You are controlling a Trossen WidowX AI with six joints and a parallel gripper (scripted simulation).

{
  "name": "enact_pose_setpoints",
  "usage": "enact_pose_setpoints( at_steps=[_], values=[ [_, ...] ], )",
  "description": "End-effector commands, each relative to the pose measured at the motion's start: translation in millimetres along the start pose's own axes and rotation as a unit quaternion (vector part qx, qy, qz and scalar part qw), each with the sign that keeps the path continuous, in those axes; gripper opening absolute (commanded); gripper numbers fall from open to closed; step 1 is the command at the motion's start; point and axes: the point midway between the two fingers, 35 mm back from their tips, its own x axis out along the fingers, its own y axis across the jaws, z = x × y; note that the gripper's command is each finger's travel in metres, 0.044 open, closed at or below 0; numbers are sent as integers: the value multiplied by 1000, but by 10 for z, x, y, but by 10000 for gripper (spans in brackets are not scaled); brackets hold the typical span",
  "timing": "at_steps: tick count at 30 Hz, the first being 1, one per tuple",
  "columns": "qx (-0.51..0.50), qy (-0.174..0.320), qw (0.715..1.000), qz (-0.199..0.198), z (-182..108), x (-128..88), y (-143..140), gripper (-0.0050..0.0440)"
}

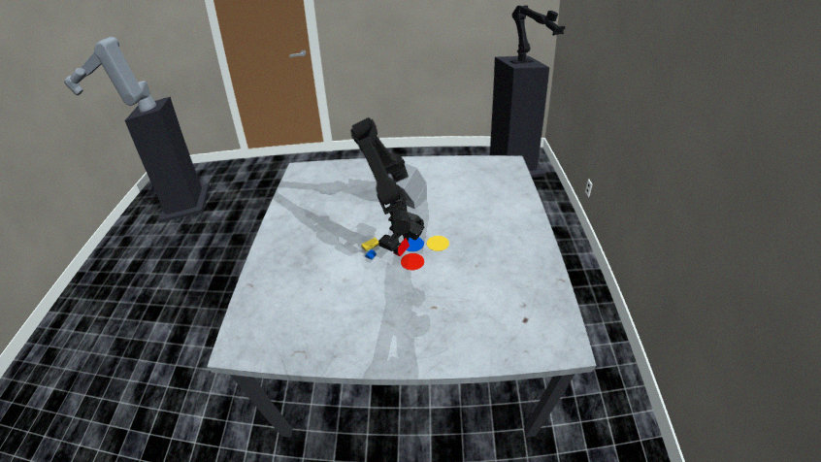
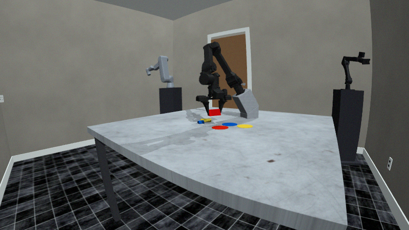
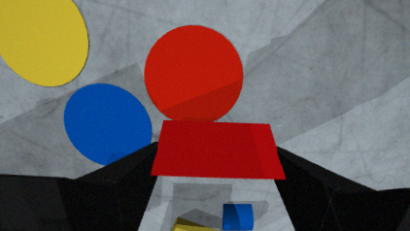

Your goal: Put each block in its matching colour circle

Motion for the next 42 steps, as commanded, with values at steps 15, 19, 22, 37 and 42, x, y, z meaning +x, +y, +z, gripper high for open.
enact_pose_setpoints(
  at_steps=[15, 19, 22, 37, 42],
  values=[
    [5, -7, 1000, -11, 381, 137, 144, 270],
    [2, -3, 1000, -6, 339, 210, 174, 270],
    [0, -3, 1000, -3, 330, 287, 192, 270],
    [0, -3, 1000, -5, 337, 366, 178, 270],
    [0, -3, 1000, -5, 339, 450, 177, 270]
  ],
)
